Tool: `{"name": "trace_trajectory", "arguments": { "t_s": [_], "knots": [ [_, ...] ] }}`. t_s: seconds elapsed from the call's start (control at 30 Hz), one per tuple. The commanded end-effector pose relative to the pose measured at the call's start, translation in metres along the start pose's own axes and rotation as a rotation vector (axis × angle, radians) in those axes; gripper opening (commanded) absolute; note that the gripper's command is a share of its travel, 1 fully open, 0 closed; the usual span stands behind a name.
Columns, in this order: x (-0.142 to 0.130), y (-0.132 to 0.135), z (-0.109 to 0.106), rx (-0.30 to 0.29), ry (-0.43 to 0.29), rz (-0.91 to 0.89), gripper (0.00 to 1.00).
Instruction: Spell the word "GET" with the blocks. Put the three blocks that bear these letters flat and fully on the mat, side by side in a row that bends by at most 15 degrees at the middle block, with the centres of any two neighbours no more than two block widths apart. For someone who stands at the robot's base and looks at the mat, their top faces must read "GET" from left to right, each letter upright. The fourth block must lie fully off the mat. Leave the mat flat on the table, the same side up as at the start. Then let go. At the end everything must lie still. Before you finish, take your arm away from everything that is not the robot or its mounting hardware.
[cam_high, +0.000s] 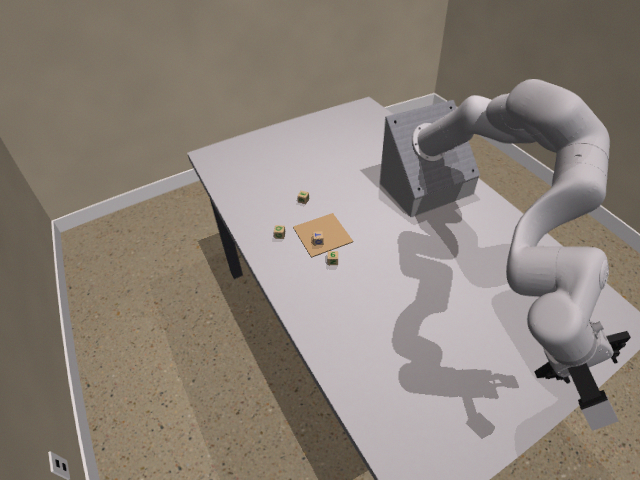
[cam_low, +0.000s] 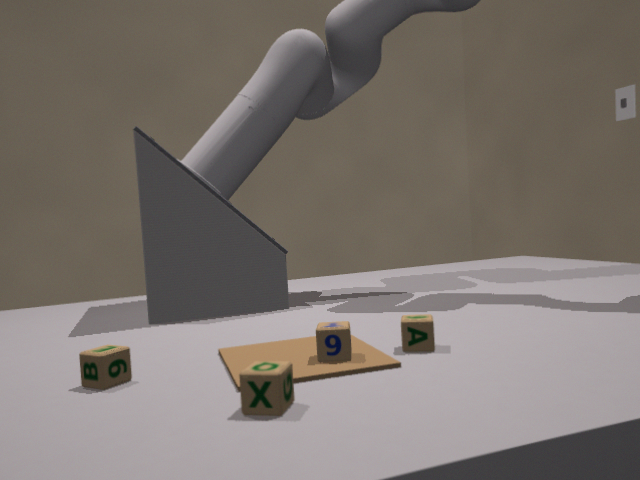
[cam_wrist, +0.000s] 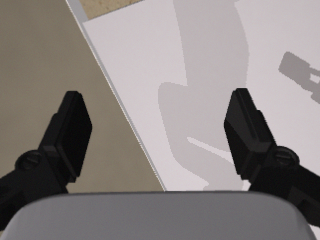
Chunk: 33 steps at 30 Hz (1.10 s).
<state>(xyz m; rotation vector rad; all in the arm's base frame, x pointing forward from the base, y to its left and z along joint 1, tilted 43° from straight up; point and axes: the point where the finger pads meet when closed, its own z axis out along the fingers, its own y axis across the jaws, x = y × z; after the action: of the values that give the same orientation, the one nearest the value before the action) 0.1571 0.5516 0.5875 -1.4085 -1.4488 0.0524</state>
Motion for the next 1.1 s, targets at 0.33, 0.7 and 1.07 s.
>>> {"name": "trace_trajectory", "arguments": {
  "t_s": [0.33, 0.7, 1.07],
  "knots": [
    [0.001, -0.001, -0.002, -0.002, 0.003, -0.003, 1.0],
    [-0.001, 0.005, -0.003, -0.001, 0.003, -0.008, 1.0],
    [-0.045, 0.109, -0.018, 0.023, 0.013, -0.082, 1.0]
  ]
}}
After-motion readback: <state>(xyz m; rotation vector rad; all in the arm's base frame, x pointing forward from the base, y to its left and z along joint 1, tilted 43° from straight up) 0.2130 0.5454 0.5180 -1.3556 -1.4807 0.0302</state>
